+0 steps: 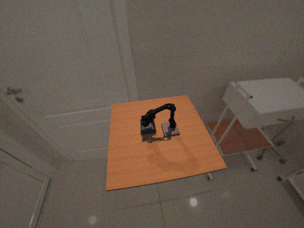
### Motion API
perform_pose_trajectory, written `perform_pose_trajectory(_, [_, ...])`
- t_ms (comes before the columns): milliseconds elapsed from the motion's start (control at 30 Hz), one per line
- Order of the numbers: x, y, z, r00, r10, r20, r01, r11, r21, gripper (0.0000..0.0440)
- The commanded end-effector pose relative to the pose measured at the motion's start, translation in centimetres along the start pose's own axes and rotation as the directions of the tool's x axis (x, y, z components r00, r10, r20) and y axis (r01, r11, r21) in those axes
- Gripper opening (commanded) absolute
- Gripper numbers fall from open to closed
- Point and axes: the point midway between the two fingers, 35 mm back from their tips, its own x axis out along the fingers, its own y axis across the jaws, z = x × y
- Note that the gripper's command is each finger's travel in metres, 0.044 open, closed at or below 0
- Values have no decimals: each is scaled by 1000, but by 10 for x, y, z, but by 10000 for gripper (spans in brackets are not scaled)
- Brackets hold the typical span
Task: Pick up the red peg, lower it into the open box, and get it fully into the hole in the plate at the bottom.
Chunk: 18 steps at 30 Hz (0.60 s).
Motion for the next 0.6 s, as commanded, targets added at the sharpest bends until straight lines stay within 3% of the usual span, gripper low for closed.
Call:
perform_pose_trajectory(0, [13, 3, 11, 1000, 13, -18, -13, 1000, -21, 0])
perform_pose_trajectory(233, [35, 9, 15, 998, 35, -57, -40, 996, -79, 8])
perform_pose_trajectory(467, [57, 12, 10, 992, 33, -124, -49, 991, -127, 169])
perform_pose_trajectory(567, [61, 13, 14, 992, 34, -124, -55, 984, -169, 177])
